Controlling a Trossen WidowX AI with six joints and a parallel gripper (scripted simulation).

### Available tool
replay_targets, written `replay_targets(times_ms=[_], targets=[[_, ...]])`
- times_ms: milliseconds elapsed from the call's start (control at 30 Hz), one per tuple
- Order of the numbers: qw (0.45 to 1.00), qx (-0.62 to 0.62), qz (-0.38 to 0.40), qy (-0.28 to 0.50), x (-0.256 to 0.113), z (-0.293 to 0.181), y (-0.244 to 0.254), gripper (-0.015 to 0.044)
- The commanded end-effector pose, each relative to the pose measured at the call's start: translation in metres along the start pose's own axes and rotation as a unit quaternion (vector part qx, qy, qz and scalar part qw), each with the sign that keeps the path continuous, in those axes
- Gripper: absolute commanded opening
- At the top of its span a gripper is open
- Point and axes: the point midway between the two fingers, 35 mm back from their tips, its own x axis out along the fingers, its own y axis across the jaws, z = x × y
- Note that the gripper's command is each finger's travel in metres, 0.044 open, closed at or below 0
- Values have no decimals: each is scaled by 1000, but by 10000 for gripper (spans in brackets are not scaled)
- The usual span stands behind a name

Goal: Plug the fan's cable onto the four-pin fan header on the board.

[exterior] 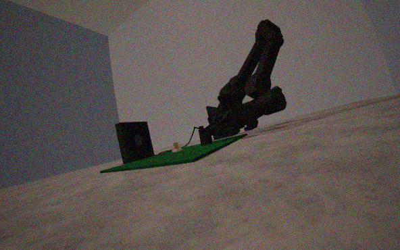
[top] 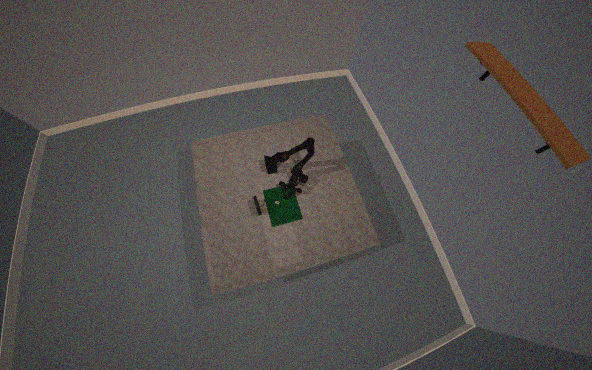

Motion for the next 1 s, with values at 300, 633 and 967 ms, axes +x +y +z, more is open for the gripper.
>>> replay_targets(times_ms=[300,633,967], targets=[[1000,0,0,0,0,0,0,0],[1000,0,0,0,0,0,0,0],[1000,0,0,0,0,0,0,157]])
